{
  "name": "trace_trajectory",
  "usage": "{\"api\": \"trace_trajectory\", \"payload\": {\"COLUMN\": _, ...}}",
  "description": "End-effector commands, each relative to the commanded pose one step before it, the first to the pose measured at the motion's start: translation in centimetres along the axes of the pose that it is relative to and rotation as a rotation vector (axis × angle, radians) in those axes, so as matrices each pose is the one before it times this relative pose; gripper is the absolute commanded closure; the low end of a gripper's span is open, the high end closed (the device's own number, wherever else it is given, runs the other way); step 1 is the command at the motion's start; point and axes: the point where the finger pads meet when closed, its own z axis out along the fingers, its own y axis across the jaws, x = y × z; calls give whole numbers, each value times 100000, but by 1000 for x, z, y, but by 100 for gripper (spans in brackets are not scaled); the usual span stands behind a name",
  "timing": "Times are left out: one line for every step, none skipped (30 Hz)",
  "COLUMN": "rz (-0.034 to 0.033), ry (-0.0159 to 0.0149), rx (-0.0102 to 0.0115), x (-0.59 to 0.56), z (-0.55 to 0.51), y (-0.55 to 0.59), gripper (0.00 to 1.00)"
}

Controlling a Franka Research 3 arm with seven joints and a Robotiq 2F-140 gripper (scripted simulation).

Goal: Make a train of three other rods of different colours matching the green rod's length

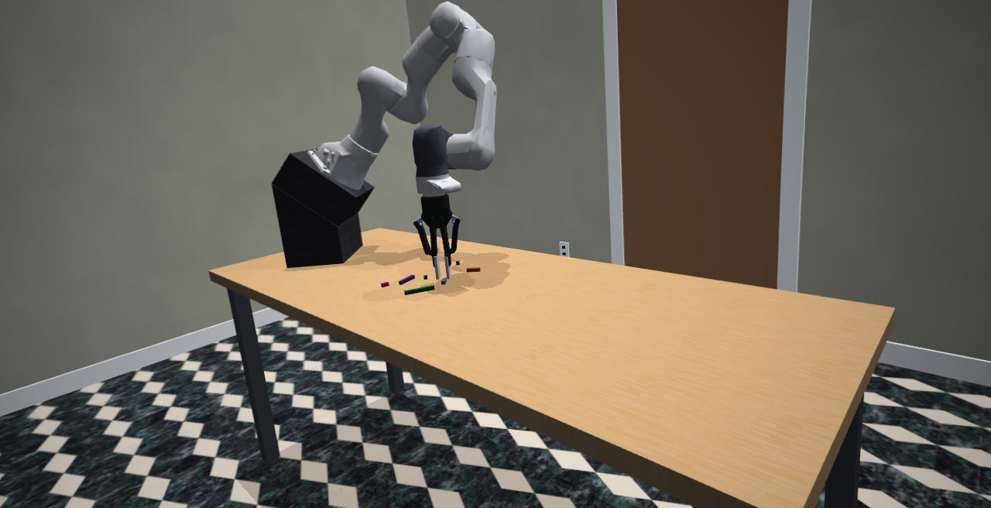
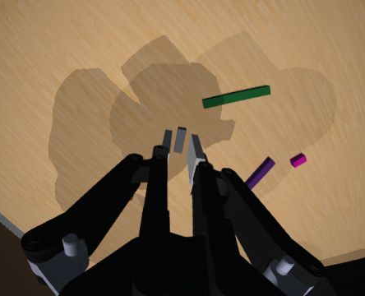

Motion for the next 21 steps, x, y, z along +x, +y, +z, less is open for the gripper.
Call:
{"api": "trace_trajectory", "payload": {"rz": -394, "ry": 251, "rx": 58, "x": 12, "z": 399, "y": -132, "gripper": 85}}
{"api": "trace_trajectory", "payload": {"rz": 0, "ry": 0, "rx": 0, "x": 0, "z": 105, "y": 0, "gripper": 85}}
{"api": "trace_trajectory", "payload": {"rz": 0, "ry": 0, "rx": 0, "x": 0, "z": 105, "y": 0, "gripper": 85}}
{"api": "trace_trajectory", "payload": {"rz": 0, "ry": 0, "rx": 0, "x": 0, "z": 103, "y": 0, "gripper": 85}}
{"api": "trace_trajectory", "payload": {"rz": 0, "ry": 0, "rx": 0, "x": 0, "z": 100, "y": 0, "gripper": 85}}
{"api": "trace_trajectory", "payload": {"rz": 0, "ry": 0, "rx": 0, "x": 0, "z": 94, "y": 0, "gripper": 85}}
{"api": "trace_trajectory", "payload": {"rz": 0, "ry": 0, "rx": 0, "x": 0, "z": 87, "y": 0, "gripper": 85}}
{"api": "trace_trajectory", "payload": {"rz": 0, "ry": 0, "rx": 0, "x": 0, "z": 79, "y": 0, "gripper": 85}}
{"api": "trace_trajectory", "payload": {"rz": 0, "ry": 0, "rx": 0, "x": 0, "z": 70, "y": 0, "gripper": 85}}
{"api": "trace_trajectory", "payload": {"rz": 0, "ry": 0, "rx": 0, "x": 0, "z": 0, "y": 0, "gripper": 85}}
{"api": "trace_trajectory", "payload": {"rz": 0, "ry": 0, "rx": 0, "x": 0, "z": 0, "y": 0, "gripper": 85}}
{"api": "trace_trajectory", "payload": {"rz": 0, "ry": 0, "rx": 0, "x": 0, "z": 59, "y": 0, "gripper": 85}}
{"api": "trace_trajectory", "payload": {"rz": 0, "ry": 0, "rx": 0, "x": 0, "z": 49, "y": 0, "gripper": 85}}
{"api": "trace_trajectory", "payload": {"rz": 0, "ry": 0, "rx": 0, "x": 0, "z": 38, "y": 0, "gripper": 85}}
{"api": "trace_trajectory", "payload": {"rz": 0, "ry": 0, "rx": 0, "x": 0, "z": 28, "y": 0, "gripper": 85}}
{"api": "trace_trajectory", "payload": {"rz": 0, "ry": 0, "rx": 0, "x": 0, "z": 18, "y": 0, "gripper": 85}}
{"api": "trace_trajectory", "payload": {"rz": 0, "ry": 0, "rx": 0, "x": 0, "z": 10, "y": 0, "gripper": 85}}
{"api": "trace_trajectory", "payload": {"rz": 0, "ry": 0, "rx": 0, "x": 0, "z": 4, "y": 0, "gripper": 85}}
{"api": "trace_trajectory", "payload": {"rz": 0, "ry": 0, "rx": 0, "x": 0, "z": 1, "y": 0, "gripper": 85}}
{"api": "trace_trajectory", "payload": {"rz": 0, "ry": 0, "rx": 0, "x": 0, "z": 0, "y": 0, "gripper": 85}}
{"api": "trace_trajectory", "payload": {"rz": 0, "ry": 0, "rx": 0, "x": 0, "z": 0, "y": 0, "gripper": 85}}
